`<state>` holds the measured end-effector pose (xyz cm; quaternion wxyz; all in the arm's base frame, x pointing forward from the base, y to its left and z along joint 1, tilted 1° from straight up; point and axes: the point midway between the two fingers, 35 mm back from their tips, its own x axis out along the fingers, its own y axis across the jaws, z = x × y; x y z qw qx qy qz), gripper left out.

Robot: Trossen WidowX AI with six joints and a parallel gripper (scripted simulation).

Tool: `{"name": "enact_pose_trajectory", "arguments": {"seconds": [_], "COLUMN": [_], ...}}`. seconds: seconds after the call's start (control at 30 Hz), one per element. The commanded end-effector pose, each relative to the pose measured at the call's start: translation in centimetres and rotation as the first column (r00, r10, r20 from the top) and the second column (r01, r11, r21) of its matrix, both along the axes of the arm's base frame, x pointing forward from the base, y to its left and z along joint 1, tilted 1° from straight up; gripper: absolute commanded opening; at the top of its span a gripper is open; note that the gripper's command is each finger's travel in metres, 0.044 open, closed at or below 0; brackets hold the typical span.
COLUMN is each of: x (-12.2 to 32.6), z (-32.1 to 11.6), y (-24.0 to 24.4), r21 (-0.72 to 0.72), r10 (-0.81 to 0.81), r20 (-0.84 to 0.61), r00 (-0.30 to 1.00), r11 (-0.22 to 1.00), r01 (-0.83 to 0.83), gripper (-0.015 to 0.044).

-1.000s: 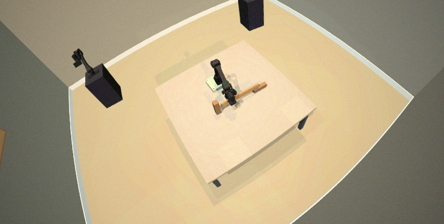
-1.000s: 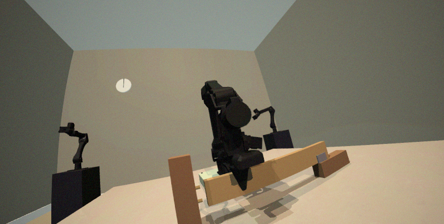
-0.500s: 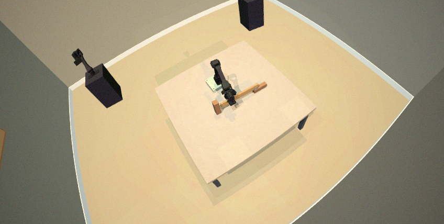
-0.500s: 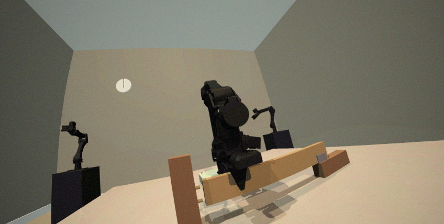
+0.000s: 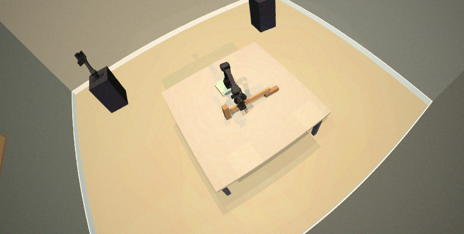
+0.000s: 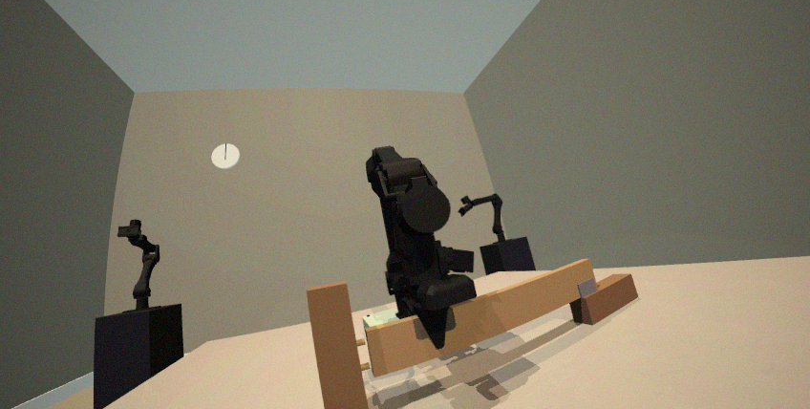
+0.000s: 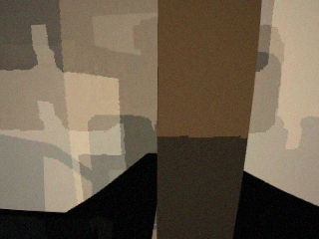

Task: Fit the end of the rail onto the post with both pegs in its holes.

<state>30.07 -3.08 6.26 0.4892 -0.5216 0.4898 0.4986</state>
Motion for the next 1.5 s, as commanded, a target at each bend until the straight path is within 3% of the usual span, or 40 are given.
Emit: {"name": "enact_pose_trajectory", "arguments": {"seconds": [0.0, 1.47], "x": [0.17, 0.2], "z": [0.08, 0.32], "y": [-0.27, -0.38], "r21": [-0.003, -0.003], "r10": [0.004, 0.004], "r20": [0.005, 0.005], "r00": [1.0, 1.0], "r11": [1.0, 1.0], "r01": [-0.004, -0.004], "gripper": [0.0, 0.0]}}
